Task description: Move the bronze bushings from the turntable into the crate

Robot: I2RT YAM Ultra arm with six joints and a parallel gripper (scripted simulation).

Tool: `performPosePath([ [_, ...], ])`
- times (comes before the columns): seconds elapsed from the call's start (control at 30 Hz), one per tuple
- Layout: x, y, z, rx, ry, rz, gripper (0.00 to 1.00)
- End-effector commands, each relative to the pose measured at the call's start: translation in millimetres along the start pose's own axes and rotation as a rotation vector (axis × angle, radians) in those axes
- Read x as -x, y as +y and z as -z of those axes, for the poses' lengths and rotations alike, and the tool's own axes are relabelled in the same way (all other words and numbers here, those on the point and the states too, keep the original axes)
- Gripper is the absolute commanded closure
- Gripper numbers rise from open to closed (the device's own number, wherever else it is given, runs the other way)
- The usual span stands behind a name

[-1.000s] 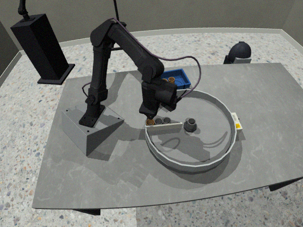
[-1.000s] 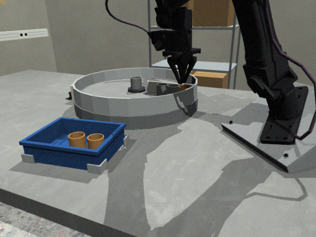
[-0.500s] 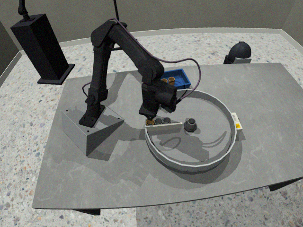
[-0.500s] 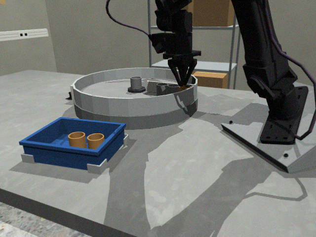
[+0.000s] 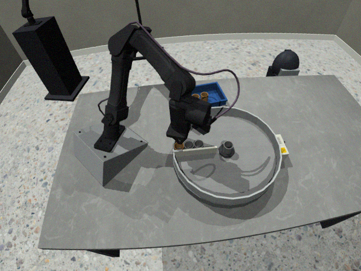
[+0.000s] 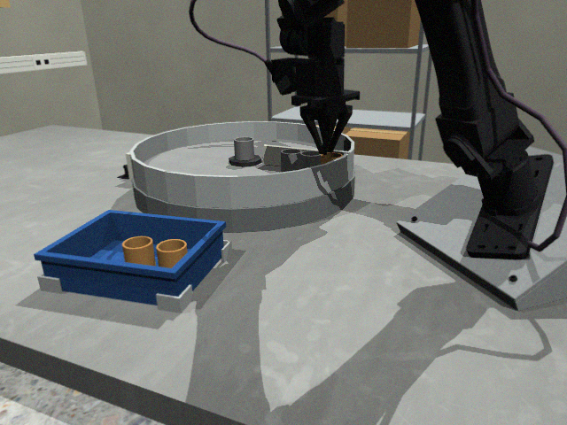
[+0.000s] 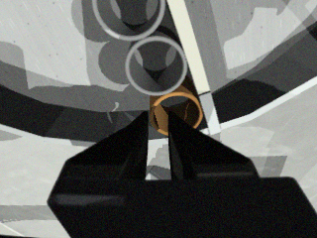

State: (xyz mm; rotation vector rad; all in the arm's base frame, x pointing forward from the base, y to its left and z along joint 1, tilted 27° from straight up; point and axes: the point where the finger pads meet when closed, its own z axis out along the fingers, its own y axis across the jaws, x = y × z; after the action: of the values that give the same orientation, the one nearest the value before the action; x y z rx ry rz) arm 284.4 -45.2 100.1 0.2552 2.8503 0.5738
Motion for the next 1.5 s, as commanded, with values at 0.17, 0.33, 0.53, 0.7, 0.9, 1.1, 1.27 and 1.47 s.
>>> performPosePath([
  [0.17, 5.9, -1.2, 3.0, -0.006, -0.023, 0.002, 0.85],
  [0.33, 5.9, -1.2, 3.0, -0.006, -0.023, 0.002, 0.85],
  [0.53, 5.9, -1.2, 3.0, -0.006, -0.023, 0.002, 0.85],
  [0.7, 4.0, -0.7, 1.7, -0.006, -0.021, 0.002, 0.85],
  [0.9, 0.7, 0.7, 2.5, -0.01, -0.031, 0.001, 0.85],
  [1.1, 5.4, 2.1, 7.2, -0.012, -0.043, 0.01, 0.85],
  [1.27, 5.4, 2.1, 7.2, -0.012, -0.043, 0.01, 0.85],
  [1.47, 5.4, 2.1, 7.2, -0.012, -0.043, 0.01, 0.85],
])
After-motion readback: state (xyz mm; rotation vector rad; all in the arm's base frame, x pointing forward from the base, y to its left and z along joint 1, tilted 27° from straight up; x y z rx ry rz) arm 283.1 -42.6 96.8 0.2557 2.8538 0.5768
